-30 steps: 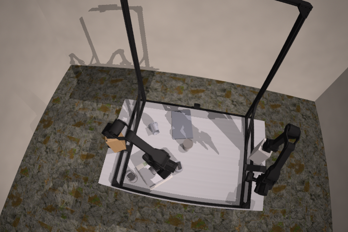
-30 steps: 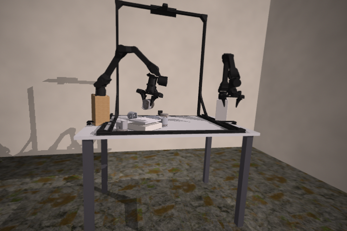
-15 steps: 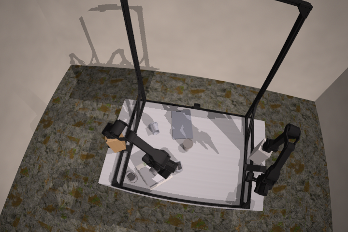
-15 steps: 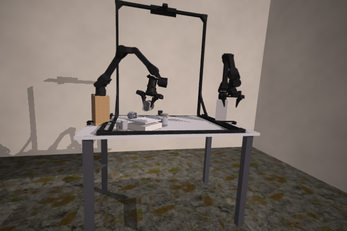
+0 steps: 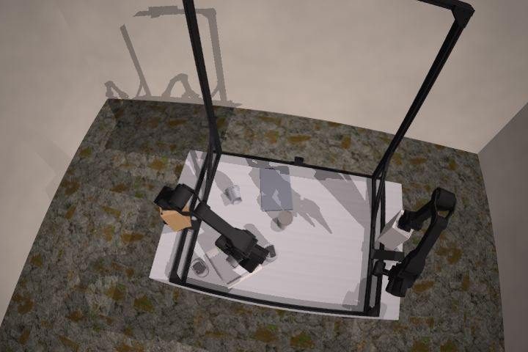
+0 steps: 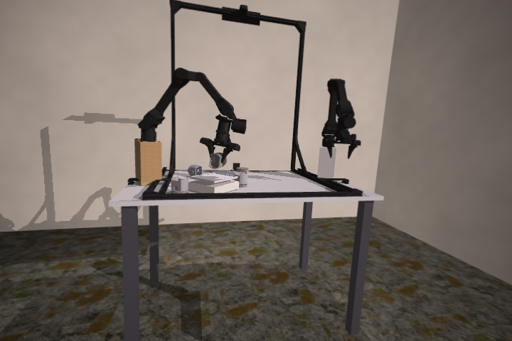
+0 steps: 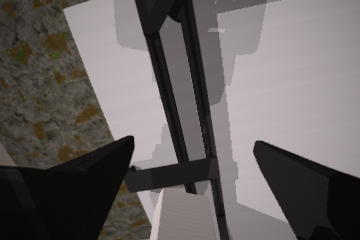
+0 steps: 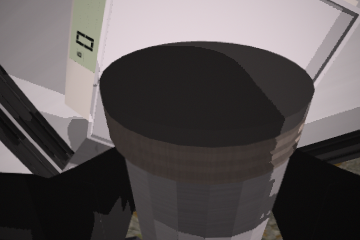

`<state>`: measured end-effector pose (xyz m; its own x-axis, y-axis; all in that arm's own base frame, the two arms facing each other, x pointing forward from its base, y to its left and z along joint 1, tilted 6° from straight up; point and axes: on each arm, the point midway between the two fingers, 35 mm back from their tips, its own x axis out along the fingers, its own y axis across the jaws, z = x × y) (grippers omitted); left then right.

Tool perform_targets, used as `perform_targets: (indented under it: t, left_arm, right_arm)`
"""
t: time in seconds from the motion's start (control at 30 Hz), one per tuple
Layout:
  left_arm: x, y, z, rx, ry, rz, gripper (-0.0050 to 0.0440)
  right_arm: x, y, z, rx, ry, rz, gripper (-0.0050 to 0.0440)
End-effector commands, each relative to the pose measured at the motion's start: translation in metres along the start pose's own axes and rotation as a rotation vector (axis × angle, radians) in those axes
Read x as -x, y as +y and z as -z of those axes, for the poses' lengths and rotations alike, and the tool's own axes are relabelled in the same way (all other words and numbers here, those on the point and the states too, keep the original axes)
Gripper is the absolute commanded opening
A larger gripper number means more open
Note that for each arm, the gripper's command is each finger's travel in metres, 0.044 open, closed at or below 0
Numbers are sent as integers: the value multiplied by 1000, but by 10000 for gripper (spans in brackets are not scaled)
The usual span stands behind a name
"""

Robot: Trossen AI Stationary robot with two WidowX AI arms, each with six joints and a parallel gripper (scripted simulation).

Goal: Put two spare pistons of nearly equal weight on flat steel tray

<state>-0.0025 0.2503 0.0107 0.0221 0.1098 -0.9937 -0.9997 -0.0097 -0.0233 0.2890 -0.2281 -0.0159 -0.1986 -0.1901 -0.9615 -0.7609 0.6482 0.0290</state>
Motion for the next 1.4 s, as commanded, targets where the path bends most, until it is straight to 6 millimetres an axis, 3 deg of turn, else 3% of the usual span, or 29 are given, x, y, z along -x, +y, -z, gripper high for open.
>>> perform_targets:
  t: [0.0, 0.87, 0.9, 1.37]
  left_arm:
    - [0, 0, 0, -1, 0, 2, 440]
    - [0, 0, 0, -1, 0, 2, 440]
    - [0, 0, 0, -1, 0, 2, 440]
    - [0, 0, 0, -1, 0, 2, 440]
  right_arm:
    - [-9, 2, 0, 6, 6, -9, 158]
    - [-43, 2, -1, 6, 6, -9, 158]
    - [-43, 2, -1, 6, 6, -9, 378]
    - [-43, 2, -1, 6, 6, -9, 378]
